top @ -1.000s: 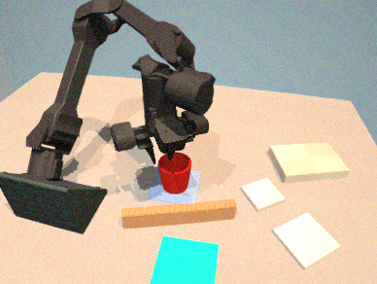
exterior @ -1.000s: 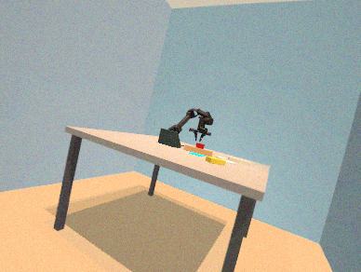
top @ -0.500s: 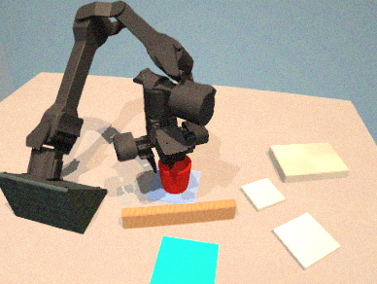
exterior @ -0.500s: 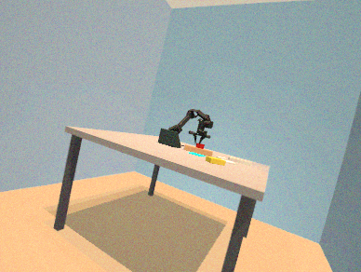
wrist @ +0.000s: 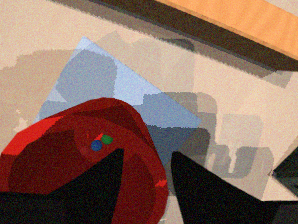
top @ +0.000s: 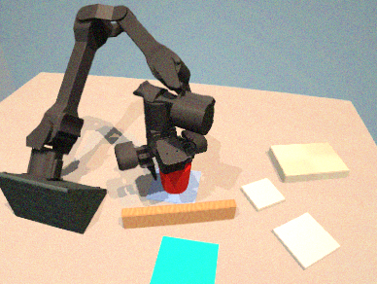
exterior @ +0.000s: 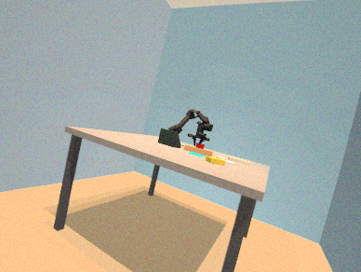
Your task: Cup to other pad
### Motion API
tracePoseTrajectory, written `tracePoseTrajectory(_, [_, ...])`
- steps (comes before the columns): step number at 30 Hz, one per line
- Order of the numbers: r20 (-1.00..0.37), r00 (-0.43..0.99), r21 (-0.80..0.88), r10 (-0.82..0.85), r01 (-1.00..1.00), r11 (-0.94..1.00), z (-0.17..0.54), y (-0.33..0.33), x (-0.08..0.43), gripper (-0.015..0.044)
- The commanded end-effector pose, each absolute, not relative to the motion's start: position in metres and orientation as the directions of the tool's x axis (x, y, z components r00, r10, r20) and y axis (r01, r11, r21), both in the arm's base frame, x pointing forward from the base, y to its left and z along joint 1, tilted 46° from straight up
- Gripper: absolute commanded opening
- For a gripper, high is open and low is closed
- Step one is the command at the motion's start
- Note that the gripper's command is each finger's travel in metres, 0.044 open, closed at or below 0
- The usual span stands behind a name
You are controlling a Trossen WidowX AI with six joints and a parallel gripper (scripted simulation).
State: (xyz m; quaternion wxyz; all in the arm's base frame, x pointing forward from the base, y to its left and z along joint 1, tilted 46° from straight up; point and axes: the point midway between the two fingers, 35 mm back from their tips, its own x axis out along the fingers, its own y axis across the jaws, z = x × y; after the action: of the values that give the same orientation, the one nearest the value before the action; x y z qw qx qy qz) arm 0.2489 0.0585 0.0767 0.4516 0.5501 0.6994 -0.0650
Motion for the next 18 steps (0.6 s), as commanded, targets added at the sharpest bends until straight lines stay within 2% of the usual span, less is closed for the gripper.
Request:
tracePoseTrajectory(1, [-0.699,0.008,0.401,0.715,0.832,0.383,0.0722,0.0635,0.246,0.0148])
tracePoseTrajectory(8, [-0.699,0.008,0.401,0.715,0.832,0.383,0.0722,0.0635,0.246,0.0148])
tracePoseTrajectory(12, [-0.702,0.011,0.405,0.712,0.828,0.387,0.0736,0.0623,0.2478,0.0043])
tracePoseTrajectory(18, [-0.702,0.011,0.405,0.712,0.828,0.387,0.0736,0.0623,0.2478,0.0003])
